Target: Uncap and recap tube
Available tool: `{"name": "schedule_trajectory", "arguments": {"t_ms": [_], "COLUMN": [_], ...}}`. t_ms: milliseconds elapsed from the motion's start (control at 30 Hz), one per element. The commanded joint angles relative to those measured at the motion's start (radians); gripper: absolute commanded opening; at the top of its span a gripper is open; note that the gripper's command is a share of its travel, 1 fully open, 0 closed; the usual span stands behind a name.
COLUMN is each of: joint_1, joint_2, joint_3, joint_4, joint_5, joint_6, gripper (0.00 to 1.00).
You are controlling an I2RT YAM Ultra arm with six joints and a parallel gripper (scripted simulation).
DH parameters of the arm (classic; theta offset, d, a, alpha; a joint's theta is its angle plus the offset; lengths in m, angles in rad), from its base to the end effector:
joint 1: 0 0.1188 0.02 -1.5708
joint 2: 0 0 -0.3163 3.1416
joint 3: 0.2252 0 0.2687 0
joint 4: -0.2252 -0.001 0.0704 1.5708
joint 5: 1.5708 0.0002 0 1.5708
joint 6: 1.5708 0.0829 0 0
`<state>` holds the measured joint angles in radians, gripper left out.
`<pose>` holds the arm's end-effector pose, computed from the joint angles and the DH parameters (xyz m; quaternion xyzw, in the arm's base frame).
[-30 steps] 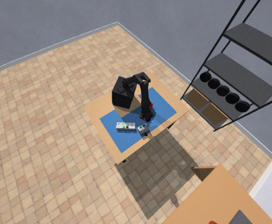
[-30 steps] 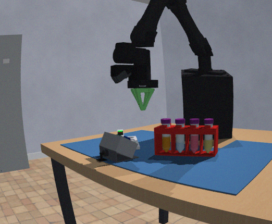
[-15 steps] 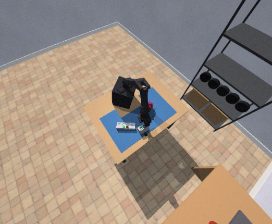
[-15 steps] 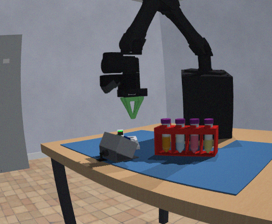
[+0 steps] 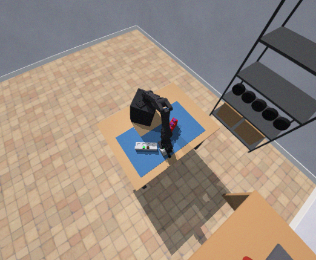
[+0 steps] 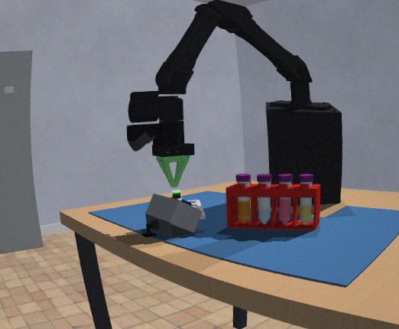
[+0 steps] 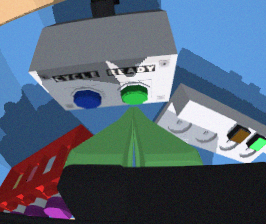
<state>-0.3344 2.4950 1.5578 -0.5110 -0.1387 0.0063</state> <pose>0.4710 -0.1505 -0.0176 0.1646 0.9820 0.0582 0.0716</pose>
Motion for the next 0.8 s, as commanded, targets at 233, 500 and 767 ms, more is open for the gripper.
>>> {"name": "schedule_trajectory", "arguments": {"t_ms": [233, 500, 767], "joint_1": [-0.003, 0.003, 0.003], "joint_2": [-0.012, 0.038, 0.038], "joint_3": [-0.001, 0.013, 0.013], "joint_4": [-0.007, 0.031, 0.03], "joint_5": [-0.001, 0.0, 0.0], "joint_6": [-0.006, 0.0, 0.0], "gripper": [0.0, 0.0, 0.0]}}
